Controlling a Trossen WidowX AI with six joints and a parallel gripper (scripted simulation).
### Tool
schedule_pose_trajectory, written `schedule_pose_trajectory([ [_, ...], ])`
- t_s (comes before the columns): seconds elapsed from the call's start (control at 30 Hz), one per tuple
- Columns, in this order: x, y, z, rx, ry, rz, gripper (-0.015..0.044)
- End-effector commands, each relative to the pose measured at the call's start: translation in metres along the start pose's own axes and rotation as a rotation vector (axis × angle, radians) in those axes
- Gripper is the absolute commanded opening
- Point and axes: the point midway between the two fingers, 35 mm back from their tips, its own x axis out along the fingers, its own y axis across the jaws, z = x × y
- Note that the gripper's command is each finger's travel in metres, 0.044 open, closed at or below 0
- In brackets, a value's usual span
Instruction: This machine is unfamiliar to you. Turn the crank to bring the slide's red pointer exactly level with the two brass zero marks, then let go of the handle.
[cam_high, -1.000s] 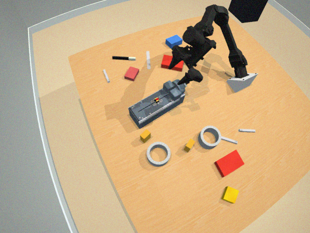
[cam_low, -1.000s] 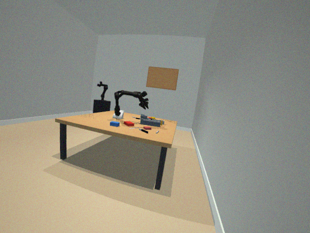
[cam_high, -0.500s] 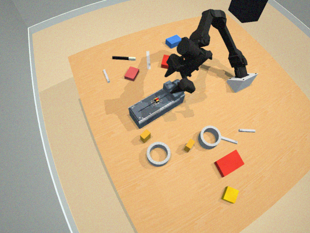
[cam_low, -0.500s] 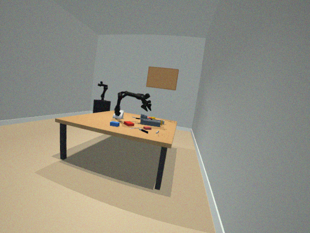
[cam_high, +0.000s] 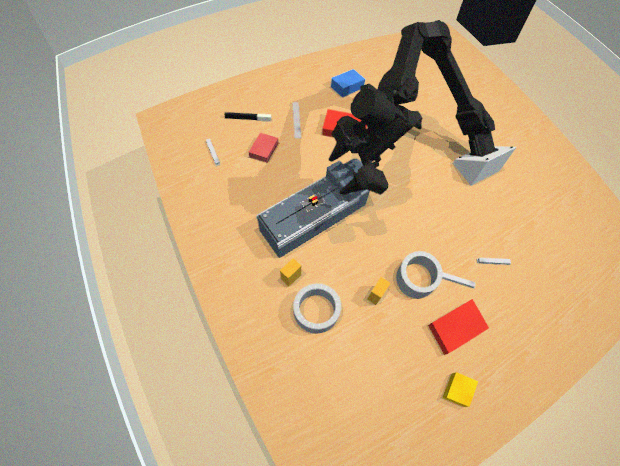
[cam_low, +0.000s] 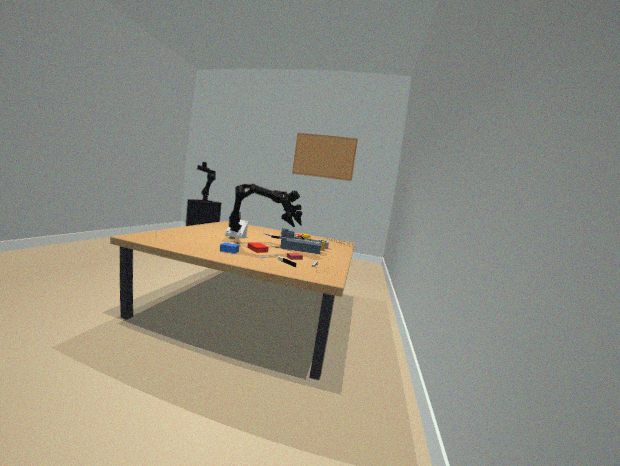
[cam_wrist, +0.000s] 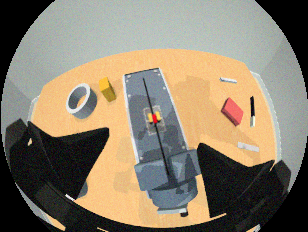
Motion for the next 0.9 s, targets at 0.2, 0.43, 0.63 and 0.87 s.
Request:
schedule_pose_trajectory([
  [0.2,-0.002,0.001,0.001,-0.005,0.001,0.004,0.044],
  [0.43,-0.028,0.003,0.022,-0.001,0.003,0.002,0.044],
  [0.63,-0.039,-0.005,0.02,-0.031,-0.003,0.021,0.044],
  [0.87,-0.058,-0.026,0.005,-0.118,-0.022,0.077,0.044],
])
